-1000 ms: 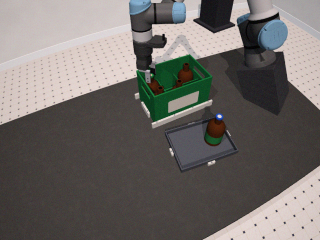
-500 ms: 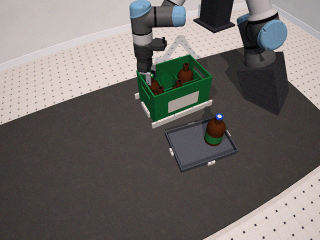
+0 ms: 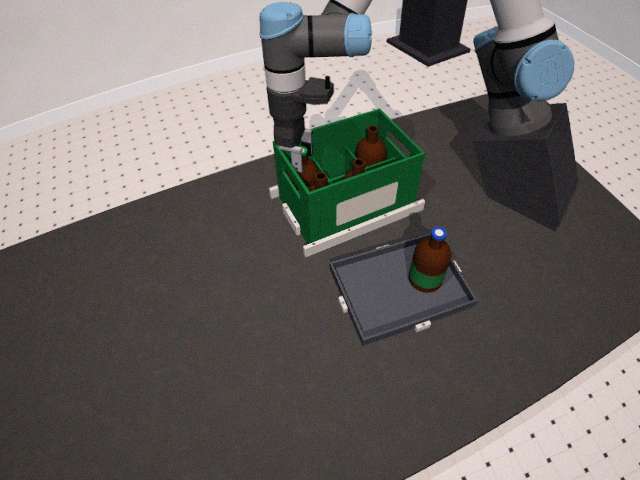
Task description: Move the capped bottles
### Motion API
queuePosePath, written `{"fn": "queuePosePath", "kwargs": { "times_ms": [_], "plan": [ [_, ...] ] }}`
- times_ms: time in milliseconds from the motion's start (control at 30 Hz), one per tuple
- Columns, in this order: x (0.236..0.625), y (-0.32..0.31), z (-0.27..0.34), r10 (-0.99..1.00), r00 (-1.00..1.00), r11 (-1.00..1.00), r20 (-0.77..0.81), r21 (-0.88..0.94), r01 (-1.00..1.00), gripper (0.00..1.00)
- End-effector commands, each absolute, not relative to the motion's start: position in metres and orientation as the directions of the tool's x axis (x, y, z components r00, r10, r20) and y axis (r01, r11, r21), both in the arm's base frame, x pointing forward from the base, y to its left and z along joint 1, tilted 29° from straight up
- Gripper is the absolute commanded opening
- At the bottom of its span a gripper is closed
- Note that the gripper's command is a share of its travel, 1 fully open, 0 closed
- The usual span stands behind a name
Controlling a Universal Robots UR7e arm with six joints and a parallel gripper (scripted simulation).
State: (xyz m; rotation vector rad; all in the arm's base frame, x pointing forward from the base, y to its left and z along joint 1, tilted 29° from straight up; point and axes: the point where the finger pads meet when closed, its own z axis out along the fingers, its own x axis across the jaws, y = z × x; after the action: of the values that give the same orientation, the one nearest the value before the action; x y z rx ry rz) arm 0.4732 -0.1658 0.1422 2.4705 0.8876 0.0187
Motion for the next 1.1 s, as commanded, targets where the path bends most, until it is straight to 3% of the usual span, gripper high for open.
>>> {"fn": "queuePosePath", "kwargs": {
  "times_ms": [0,967,1000,1067],
  "plan": [
    [0.4734,-0.1662,0.1421,0.599,0.786,-0.655,-0.154,0.471,0.591,1.00],
    [0.4725,-0.1686,0.1363,0.598,0.786,-0.657,-0.155,0.468,0.592,1.00],
    [0.4736,-0.1677,0.1386,0.599,0.786,-0.655,-0.153,0.471,0.591,0.00],
    [0.4736,-0.1677,0.1386,0.599,0.786,-0.655,-0.153,0.471,0.591,0.00]
  ]
}}
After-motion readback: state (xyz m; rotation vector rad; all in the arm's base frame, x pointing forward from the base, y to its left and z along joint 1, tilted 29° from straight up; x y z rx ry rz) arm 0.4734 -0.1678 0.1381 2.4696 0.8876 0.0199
